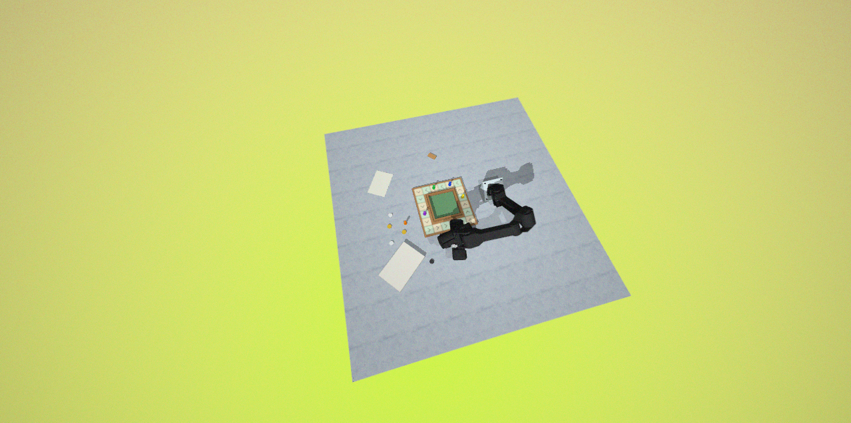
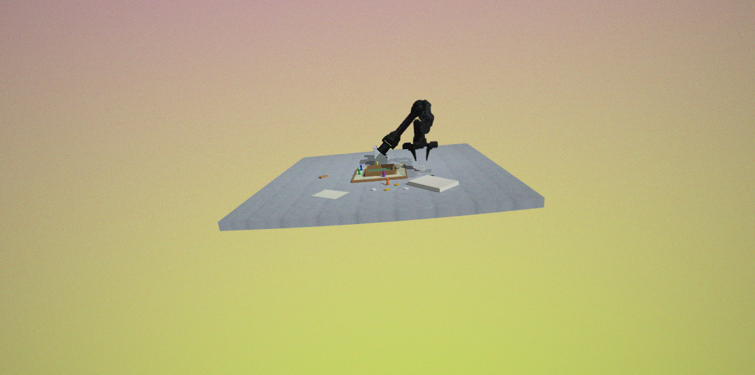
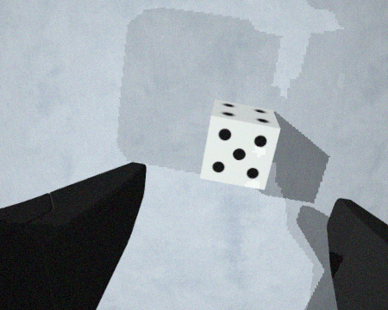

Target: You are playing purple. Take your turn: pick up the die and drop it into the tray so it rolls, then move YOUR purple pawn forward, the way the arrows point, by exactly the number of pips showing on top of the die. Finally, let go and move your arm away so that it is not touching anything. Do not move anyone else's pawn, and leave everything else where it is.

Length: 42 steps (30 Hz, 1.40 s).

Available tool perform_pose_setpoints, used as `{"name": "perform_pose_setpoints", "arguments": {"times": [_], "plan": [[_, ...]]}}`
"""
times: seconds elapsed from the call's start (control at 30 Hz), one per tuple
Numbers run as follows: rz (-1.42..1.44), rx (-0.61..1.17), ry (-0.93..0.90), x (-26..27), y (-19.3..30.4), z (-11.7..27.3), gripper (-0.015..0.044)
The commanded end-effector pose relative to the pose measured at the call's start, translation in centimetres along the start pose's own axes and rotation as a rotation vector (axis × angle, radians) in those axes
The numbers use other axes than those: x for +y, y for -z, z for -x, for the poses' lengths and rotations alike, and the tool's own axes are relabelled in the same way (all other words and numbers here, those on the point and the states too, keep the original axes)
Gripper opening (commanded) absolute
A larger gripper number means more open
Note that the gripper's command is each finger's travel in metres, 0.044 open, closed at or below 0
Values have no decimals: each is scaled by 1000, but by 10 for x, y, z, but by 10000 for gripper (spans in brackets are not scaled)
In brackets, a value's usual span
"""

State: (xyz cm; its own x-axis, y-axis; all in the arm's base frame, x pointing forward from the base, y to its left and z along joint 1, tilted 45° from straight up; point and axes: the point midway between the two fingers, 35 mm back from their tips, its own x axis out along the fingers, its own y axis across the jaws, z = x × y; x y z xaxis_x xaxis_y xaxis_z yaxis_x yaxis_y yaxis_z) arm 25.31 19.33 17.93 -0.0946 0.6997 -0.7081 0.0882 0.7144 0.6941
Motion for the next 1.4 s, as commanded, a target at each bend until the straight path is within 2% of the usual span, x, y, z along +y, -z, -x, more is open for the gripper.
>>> {"name": "perform_pose_setpoints", "arguments": {"times": [0.0, 0.83, 1.03, 1.27, 1.37], "plan": [[-6, 12, -2, 1, 1, -14, 275], [-6, 12, -4, 1, 1, -47, 275], [-6, 12, -4, 1, 1, -47, 118], [-6, 12, -4, 1, 1, -47, 71], [-6, 11, -3, 1, 0, -43, 0]]}}
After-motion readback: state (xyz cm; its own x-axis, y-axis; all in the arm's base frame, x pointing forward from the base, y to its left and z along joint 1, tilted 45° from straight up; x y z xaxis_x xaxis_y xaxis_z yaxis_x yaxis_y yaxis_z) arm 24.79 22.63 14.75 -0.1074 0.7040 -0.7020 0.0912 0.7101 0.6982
